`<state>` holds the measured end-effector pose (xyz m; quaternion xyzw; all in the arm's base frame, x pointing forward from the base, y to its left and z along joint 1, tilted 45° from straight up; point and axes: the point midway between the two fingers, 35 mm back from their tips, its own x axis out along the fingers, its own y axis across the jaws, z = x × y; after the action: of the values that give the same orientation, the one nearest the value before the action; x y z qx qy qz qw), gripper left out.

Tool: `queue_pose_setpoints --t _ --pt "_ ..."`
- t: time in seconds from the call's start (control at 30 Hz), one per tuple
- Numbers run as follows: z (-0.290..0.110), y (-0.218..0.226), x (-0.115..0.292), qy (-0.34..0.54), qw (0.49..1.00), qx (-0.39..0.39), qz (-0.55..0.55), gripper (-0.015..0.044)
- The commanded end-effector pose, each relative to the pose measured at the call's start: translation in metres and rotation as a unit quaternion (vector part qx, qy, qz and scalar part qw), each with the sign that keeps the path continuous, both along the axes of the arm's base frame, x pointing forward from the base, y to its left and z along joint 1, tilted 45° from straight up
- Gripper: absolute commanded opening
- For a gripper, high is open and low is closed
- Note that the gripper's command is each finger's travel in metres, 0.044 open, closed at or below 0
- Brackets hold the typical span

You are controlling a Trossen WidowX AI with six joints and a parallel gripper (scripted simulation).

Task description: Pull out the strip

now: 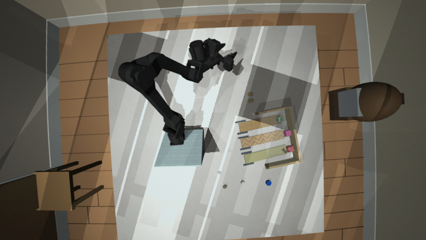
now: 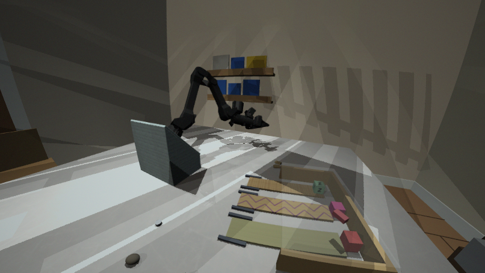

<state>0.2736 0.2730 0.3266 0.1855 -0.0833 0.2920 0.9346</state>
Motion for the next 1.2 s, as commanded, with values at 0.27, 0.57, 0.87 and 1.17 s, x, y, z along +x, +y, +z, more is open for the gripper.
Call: queue_pose_setpoints --t 0.27,0.57,0.87,1.17 --pt "-0.121 -0.124 0.104 0.141 0.977 -0.147 -0.068 0.0400" --pt "-0.199 -0.249 0.111 0.292 0.944 -0.116 -0.096 0.0400" --pt "-0.251 -0.354 0.062 0.408 0.905 0.030 -0.115 0.0400" --pt "-0.263 -0.385 0.034 0.429 0.888 0.109 -0.121 0.0400"
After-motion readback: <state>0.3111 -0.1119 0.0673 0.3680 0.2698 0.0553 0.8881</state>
